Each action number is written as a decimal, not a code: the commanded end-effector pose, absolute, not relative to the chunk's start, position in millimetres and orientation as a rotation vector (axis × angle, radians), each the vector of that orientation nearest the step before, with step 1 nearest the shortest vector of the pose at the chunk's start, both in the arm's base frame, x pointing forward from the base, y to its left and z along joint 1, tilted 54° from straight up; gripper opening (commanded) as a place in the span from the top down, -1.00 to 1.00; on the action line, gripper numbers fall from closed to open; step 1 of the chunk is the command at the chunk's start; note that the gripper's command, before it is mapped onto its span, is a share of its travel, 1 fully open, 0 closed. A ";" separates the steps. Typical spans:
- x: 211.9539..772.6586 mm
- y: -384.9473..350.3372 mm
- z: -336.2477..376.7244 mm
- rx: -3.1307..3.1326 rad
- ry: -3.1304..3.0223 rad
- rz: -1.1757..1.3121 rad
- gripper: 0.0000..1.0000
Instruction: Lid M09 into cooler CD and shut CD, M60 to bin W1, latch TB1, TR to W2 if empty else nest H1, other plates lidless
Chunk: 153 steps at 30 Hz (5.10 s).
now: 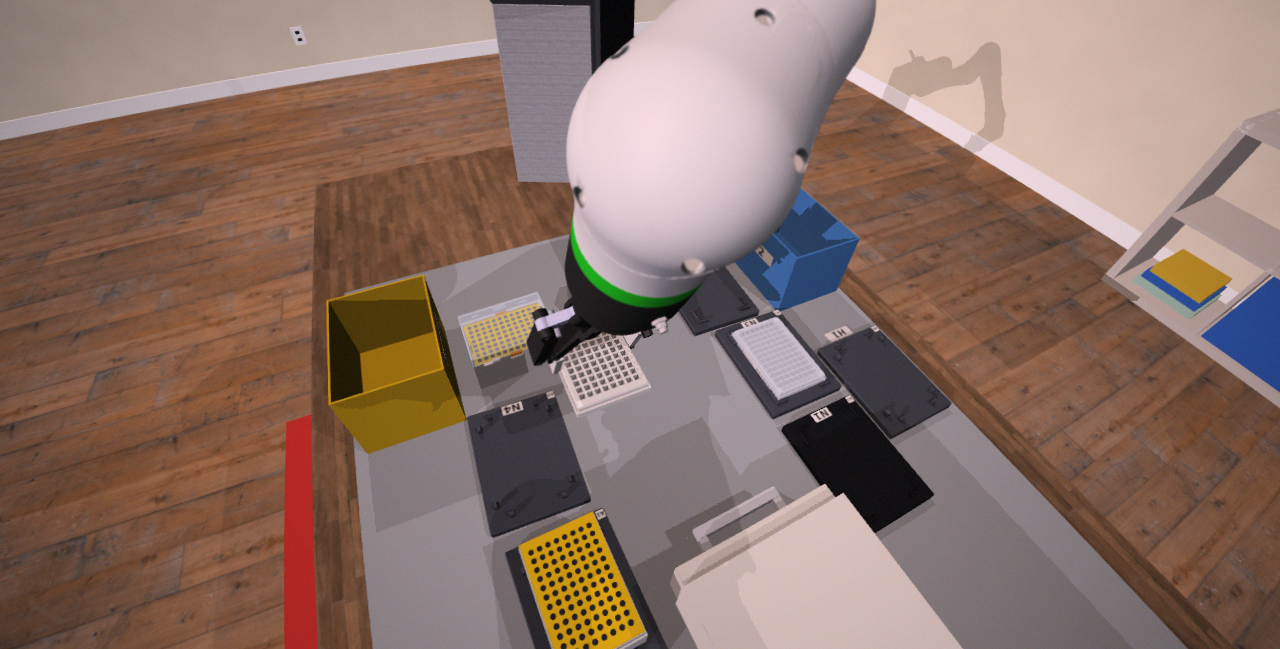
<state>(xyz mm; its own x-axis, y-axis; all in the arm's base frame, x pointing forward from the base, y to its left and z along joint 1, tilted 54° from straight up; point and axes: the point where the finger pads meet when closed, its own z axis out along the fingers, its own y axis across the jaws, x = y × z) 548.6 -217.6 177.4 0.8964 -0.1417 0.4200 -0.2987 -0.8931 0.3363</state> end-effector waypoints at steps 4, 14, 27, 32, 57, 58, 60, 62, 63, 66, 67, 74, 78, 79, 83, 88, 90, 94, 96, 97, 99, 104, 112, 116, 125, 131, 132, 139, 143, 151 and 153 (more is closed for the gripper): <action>539.9 -228.3 175.6 2.664 -0.322 0.549 1.00; 523.2 -248.7 171.8 2.664 -0.322 0.549 1.00; 504.7 -271.1 167.5 2.664 -0.322 0.549 1.00; 496.3 -281.3 165.6 2.664 -0.322 0.549 1.00; 461.1 -324.0 157.6 2.664 -0.322 0.549 1.00; 459.4 -326.1 157.2 2.664 -0.322 0.549 1.00; 456.0 -330.2 156.4 2.664 -0.322 0.549 1.00; 452.7 -334.2 155.6 2.664 -0.322 0.549 1.00; 451.0 -336.3 155.3 2.664 -0.322 0.549 1.00; 446.0 -342.4 154.1 2.664 -0.322 0.549 1.00; 444.3 -344.4 153.7 2.664 -0.322 0.549 1.00; 435.9 -354.6 151.8 2.664 -0.322 0.549 1.00; 429.2 -362.7 150.3 2.664 -0.322 0.549 1.00; 427.5 -364.8 149.9 2.664 -0.322 0.549 1.00; 420.8 -372.9 148.4 2.664 -0.322 0.549 1.00; 415.8 -379.0 147.2 2.664 -0.322 0.549 1.00; 412.4 -383.1 146.4 2.664 -0.322 0.549 1.00; 405.7 -391.3 144.9 2.664 -0.322 0.549 1.00; 402.4 -395.3 144.1 2.664 -0.322 0.549 1.00; 400.7 -397.4 143.7 2.664 -0.322 0.549 1.00; 397.3 -401.5 143.0 2.664 -0.322 0.549 1.00; 392.3 -407.6 141.8 2.664 -0.322 0.549 1.00; 378.9 -423.9 138.8 2.664 -0.322 0.549 1.00; 373.9 -429.9 137.6 2.664 -0.322 0.549 1.00; 373.9 -429.9 137.6 2.664 -0.322 0.549 1.00; 373.9 -429.9 137.6 2.664 -0.322 0.549 1.00; 373.9 -429.9 137.6 2.664 -0.322 0.549 1.00; 373.9 -429.9 137.6 2.664 -0.322 0.549 -0.33; 373.9 -429.9 137.6 2.664 -0.322 0.549 -0.33; 373.9 -429.9 137.6 2.664 -0.322 0.549 -0.33; 373.9 -429.9 137.6 2.664 -0.322 0.549 -0.33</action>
